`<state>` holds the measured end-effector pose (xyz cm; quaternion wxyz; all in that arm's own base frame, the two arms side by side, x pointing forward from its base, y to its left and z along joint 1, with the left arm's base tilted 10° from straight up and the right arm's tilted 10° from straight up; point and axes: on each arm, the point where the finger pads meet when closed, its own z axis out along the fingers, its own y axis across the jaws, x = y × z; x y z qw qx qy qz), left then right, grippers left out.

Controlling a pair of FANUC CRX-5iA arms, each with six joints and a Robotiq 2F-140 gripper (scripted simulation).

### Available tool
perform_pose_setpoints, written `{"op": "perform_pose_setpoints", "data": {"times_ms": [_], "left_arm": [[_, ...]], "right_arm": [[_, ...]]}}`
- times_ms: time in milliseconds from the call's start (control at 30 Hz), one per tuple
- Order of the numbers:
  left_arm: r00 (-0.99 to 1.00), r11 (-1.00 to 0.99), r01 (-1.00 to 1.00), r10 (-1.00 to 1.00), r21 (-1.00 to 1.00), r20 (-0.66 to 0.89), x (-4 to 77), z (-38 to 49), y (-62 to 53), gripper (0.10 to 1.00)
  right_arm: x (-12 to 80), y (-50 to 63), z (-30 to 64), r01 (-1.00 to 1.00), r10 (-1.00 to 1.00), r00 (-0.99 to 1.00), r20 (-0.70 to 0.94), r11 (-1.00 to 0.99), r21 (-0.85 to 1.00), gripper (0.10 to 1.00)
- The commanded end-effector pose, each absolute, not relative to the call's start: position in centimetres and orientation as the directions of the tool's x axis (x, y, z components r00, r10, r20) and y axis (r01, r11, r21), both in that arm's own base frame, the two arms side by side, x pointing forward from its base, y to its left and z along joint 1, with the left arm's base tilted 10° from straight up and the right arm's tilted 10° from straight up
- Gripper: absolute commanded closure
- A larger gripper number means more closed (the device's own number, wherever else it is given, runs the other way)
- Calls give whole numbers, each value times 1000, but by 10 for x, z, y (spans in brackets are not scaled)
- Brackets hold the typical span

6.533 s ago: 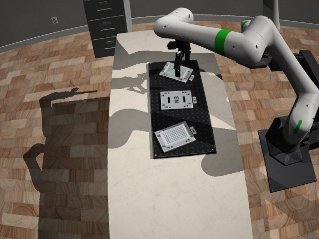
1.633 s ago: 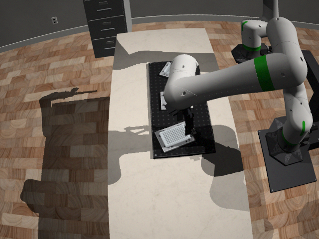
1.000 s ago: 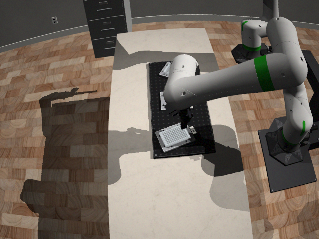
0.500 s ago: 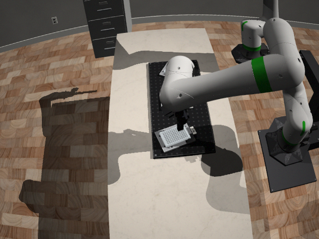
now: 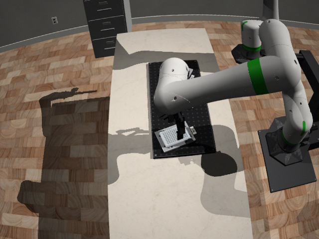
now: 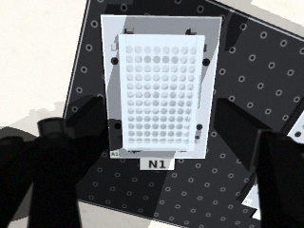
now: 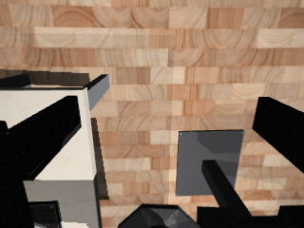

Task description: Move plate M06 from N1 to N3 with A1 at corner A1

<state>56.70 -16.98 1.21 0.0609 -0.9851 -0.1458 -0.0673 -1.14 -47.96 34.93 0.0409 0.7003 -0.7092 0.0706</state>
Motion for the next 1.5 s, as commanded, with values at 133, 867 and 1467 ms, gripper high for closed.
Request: {"op": "perform_pose_setpoints", "data": {"times_ms": [133,867,1467], "left_arm": [[948,-950,296,279,-99,152,568,13,-170,400],[948,-950,296,279,-99,152,568,9,-170,400],[948,-950,296,279,-99,152,571,-2,-169,400]], "right_arm": [[-12,-480,350,-999,-987,-16,159,9,-43,98],[-12,-480,350,-999,-987,-16,159,9,-43,98],[-12,-480,350,-999,-987,-16,159,9,-43,98]]}}
